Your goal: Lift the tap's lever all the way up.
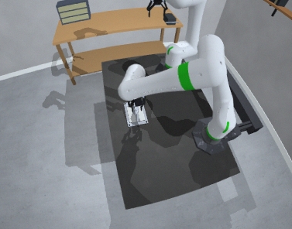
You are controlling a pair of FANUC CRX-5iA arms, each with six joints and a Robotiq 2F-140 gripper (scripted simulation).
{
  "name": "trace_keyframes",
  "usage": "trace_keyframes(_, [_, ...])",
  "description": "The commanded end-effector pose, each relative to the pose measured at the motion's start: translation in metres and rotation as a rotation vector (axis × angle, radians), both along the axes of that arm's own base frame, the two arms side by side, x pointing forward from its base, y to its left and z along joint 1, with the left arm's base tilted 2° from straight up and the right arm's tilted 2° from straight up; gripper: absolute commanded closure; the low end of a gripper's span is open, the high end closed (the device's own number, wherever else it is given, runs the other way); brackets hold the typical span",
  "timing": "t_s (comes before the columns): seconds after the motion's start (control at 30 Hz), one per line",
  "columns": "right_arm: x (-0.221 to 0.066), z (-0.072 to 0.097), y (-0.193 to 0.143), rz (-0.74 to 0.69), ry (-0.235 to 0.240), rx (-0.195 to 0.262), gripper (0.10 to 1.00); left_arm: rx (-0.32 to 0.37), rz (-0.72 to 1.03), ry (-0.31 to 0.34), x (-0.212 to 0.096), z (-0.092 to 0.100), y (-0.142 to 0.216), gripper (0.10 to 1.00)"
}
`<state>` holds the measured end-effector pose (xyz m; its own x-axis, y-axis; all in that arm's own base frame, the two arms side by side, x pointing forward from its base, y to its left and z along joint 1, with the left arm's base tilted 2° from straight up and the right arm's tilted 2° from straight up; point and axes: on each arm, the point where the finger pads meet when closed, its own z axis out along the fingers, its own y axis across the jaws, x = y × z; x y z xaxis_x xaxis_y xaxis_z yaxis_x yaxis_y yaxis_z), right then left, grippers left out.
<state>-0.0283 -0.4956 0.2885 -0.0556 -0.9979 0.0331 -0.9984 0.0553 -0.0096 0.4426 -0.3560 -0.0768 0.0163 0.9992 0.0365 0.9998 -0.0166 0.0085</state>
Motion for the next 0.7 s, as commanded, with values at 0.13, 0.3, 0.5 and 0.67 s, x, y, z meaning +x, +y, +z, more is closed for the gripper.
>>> trace_keyframes(0.13, [0.000,0.001,0.000,0.000,0.000,-0.002,0.098,-0.002,0.000,-0.002,0.001,0.007,-0.001,0.641])
trace_keyframes(0.3, [0.000,0.001,0.000,0.000,0.000,-0.002,0.098,-0.002,0.000,-0.002,0.001,0.017,-0.001,0.641])
trace_keyframes(0.5, [0.000,0.001,0.000,0.000,0.000,-0.002,0.098,-0.002,0.000,-0.002,0.000,0.034,-0.002,0.641])
trace_keyframes(0.67, [0.000,0.001,0.000,0.000,0.000,-0.002,0.098,-0.002,0.000,-0.002,0.000,0.042,-0.002,0.641])
